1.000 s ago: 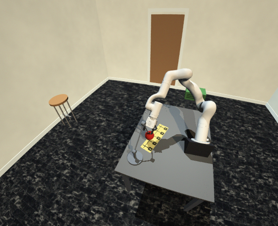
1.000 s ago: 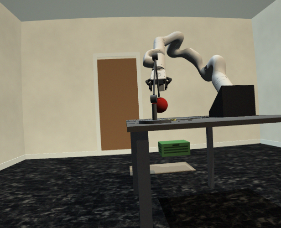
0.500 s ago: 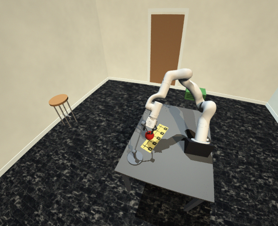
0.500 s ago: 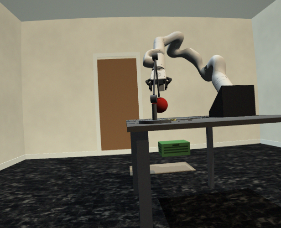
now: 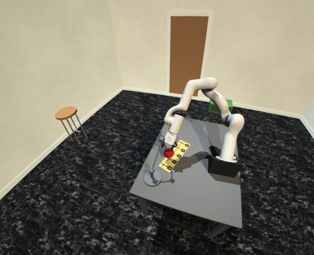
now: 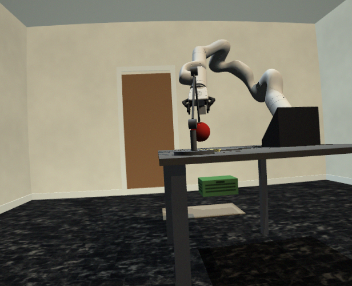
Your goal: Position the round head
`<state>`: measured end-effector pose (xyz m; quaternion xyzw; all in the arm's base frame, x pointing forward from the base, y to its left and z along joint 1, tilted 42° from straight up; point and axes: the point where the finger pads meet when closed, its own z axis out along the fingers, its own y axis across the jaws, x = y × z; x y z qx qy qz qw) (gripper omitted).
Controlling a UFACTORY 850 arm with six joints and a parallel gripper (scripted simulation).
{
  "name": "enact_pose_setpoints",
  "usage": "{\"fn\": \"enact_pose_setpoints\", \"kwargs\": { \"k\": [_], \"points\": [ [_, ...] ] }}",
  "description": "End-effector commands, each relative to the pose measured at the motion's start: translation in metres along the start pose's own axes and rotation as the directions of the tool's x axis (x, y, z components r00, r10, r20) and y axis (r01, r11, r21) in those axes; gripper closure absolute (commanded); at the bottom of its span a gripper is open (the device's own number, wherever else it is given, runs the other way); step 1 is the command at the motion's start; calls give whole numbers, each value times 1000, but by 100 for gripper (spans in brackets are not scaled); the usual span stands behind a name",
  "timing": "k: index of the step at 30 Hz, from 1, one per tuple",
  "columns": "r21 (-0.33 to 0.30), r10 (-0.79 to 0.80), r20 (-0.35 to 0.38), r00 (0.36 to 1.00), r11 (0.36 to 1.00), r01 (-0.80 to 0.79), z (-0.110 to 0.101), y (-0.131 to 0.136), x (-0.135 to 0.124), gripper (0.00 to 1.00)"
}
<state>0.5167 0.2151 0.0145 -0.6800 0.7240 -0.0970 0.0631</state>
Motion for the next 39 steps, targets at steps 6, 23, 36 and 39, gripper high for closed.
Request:
{"fn": "enact_pose_setpoints", "kwargs": {
  "k": [6, 23, 36, 39],
  "points": [
    [1, 0, 1, 1000, 1000, 0, -1, -1, -1, 0],
    [1, 0, 1, 1000, 1000, 0, -1, -1, -1, 0],
    [1, 0, 1, 1000, 1000, 0, -35, -1, -1, 0],
    [1, 0, 1, 1000, 1000, 0, -48, -1, -1, 0]
  ]
}}
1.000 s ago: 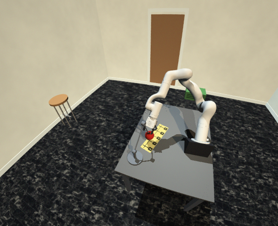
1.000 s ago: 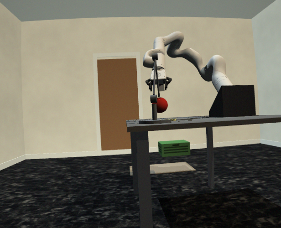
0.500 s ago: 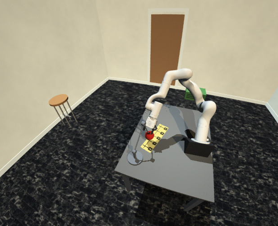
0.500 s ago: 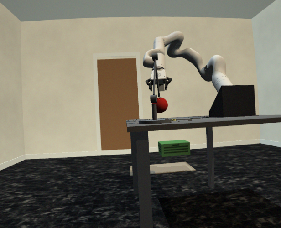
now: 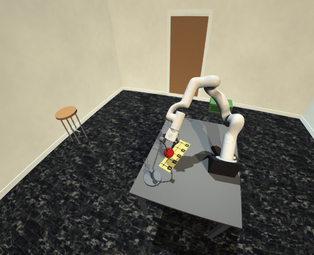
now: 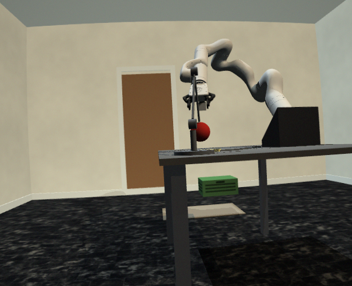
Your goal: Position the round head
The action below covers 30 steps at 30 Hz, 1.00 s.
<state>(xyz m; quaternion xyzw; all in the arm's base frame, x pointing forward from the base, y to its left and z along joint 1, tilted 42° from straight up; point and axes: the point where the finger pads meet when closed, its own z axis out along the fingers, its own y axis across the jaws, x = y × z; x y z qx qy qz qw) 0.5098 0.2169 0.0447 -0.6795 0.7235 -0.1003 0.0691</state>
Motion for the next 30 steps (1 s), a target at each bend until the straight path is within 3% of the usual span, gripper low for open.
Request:
{"fn": "enact_pose_setpoints", "kwargs": {
  "k": [1, 21, 30],
  "points": [
    [-12, -1, -3, 1000, 1000, 1, -22, -1, -1, 0],
    [11, 1, 3, 1000, 1000, -1, -90, 0, -1, 0],
    [14, 1, 2, 1000, 1000, -1, -87, 0, -1, 0]
  ]
}}
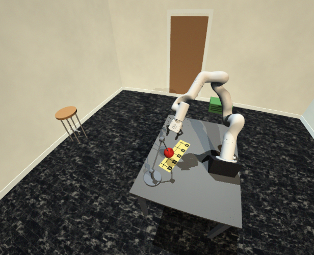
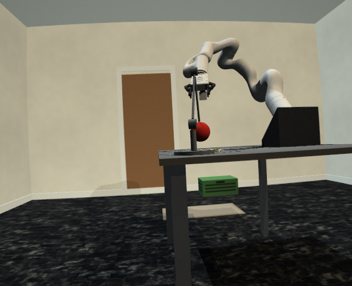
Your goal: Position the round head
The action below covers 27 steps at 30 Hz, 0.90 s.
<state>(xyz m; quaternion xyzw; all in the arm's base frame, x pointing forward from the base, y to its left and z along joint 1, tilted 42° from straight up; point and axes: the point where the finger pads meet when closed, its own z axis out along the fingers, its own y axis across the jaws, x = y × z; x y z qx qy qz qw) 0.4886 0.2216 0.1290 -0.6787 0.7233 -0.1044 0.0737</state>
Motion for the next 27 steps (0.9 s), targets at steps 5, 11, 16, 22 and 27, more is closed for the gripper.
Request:
{"fn": "enact_pose_setpoints", "kwargs": {
  "k": [5, 11, 16, 22, 27],
  "points": [
    [4, 0, 1, 1000, 1000, 0, 3, -1, -1, 0],
    [5, 0, 1, 1000, 1000, 0, 4, -1, -1, 0],
    [5, 0, 1, 1000, 1000, 0, 4, -1, -1, 0],
    [4, 0, 1, 1000, 1000, 0, 4, -1, -1, 0],
    [4, 0, 1, 1000, 1000, 0, 4, -1, -1, 0]
  ]
}}
